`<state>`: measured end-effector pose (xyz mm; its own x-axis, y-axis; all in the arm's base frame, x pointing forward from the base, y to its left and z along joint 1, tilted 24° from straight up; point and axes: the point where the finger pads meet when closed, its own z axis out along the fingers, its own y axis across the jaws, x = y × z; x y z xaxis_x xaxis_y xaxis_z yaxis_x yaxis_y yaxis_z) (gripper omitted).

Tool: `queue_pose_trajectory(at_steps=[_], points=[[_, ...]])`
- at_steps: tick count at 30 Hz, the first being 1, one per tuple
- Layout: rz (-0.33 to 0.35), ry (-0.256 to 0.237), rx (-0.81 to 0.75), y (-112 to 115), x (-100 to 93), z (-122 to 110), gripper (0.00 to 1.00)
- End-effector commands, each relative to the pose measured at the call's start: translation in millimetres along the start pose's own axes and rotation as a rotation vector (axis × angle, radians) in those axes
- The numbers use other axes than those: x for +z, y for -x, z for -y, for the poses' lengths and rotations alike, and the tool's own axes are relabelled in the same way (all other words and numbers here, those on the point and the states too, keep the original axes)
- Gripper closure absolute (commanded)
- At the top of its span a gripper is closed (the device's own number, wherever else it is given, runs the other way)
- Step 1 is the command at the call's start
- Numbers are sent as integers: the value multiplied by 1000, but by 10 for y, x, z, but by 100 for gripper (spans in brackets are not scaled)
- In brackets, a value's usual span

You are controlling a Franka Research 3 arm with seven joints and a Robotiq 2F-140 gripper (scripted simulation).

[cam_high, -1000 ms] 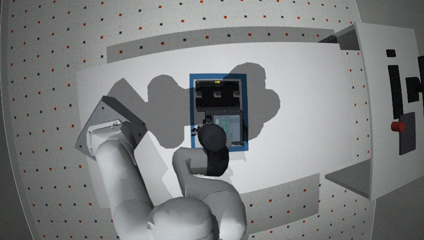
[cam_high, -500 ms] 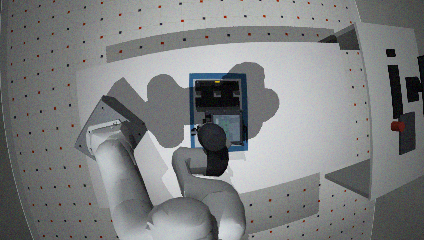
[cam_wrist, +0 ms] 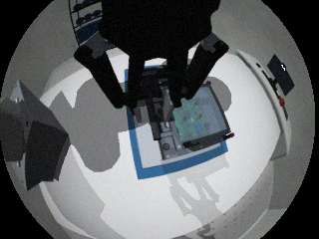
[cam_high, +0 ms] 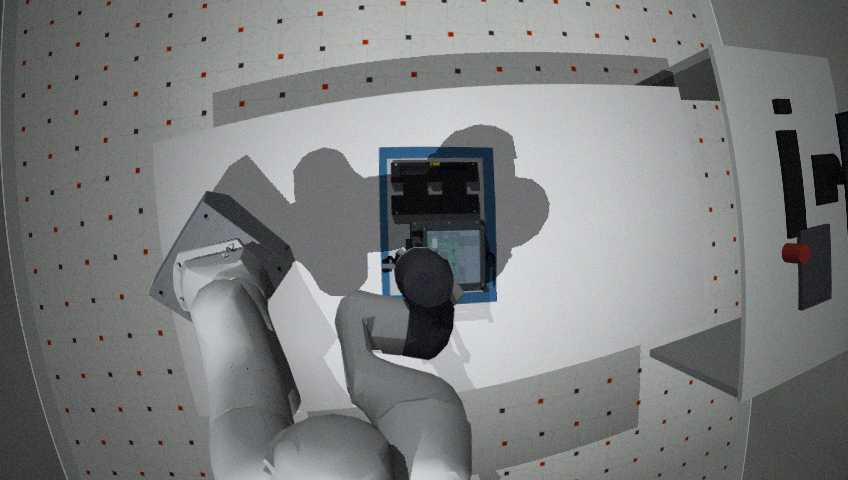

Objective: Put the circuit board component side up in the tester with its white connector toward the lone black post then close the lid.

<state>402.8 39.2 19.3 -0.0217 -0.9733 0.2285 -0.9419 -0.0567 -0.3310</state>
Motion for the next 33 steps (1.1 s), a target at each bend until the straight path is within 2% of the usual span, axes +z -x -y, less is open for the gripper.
queue_pose_trajectory(at_steps=[1, 12, 27, 33], points=[[-8, 9, -41, -12, -90, 9, 70], [-8, 9, -41, -10, -395, 13, 70], [-8, 9, -41, -8, -681, 15, 70], [-8, 9, -41, -8, -734, 16, 70]])
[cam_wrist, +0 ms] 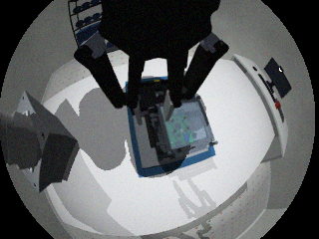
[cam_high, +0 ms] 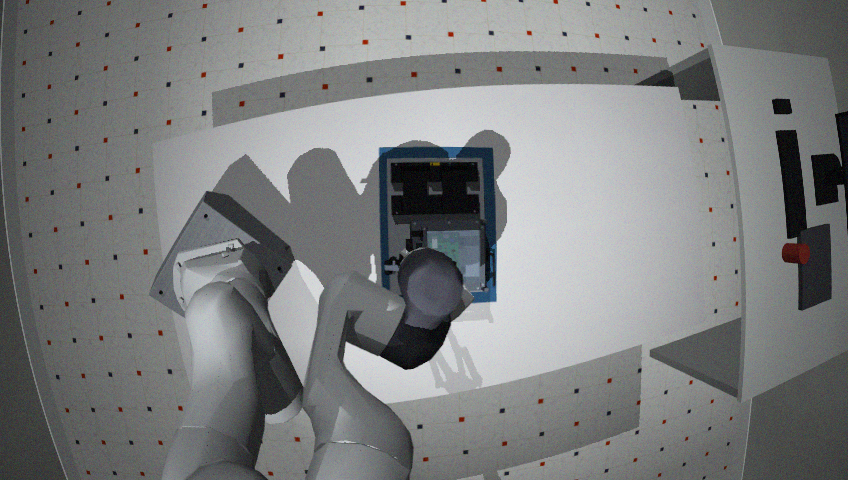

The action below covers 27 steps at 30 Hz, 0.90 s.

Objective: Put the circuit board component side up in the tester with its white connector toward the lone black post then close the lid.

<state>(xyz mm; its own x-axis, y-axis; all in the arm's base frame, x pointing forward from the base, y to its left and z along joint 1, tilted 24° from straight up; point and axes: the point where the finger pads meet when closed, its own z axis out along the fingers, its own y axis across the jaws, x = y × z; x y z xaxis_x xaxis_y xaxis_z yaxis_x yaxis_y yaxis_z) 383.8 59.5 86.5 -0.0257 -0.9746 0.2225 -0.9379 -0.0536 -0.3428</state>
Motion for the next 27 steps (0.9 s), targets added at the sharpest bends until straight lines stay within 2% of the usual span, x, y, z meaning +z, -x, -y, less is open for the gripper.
queue_pose_trajectory(at_steps=[1, 9, 10, 27], points=[[-12, 21, -46, -48, -19, -39, 70], [-12, 21, -46, -47, -43, -39, 70], [-12, 21, -46, -47, -43, -39, 0], [-12, 21, -46, -47, -43, -39, 0]])
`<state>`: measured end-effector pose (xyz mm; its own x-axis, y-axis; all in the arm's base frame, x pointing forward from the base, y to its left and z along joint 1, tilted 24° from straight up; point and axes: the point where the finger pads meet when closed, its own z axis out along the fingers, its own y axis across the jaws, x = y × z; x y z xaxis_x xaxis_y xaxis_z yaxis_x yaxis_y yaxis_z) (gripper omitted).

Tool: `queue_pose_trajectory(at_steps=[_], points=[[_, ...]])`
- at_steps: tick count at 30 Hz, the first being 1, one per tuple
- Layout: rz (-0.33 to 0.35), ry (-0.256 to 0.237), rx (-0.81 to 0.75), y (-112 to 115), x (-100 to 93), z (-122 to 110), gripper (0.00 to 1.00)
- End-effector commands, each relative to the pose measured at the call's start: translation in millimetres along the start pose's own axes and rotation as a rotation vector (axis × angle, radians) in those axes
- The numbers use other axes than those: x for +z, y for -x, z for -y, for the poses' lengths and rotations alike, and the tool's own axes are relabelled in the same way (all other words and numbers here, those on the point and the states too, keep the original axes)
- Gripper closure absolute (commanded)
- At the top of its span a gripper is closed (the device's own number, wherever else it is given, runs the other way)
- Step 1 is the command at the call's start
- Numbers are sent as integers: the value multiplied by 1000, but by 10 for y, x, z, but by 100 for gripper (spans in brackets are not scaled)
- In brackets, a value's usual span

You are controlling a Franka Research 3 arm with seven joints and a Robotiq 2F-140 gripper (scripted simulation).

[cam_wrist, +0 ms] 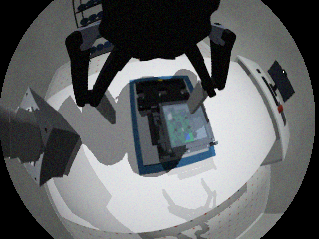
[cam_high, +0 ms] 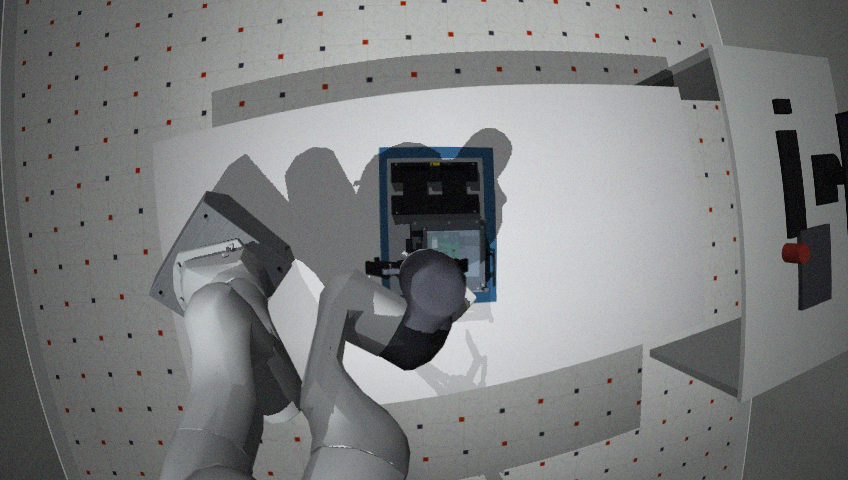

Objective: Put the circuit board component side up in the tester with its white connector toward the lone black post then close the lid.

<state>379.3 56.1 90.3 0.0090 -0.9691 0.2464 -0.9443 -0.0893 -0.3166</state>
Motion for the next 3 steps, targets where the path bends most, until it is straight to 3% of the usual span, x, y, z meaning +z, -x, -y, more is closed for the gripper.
queue_pose_trajectory(at_steps=[1, 3], points=[[-1, 3, -5, -4, -1, -8, 0], [-1, 3, -5, -4, -1, -8, 0]])
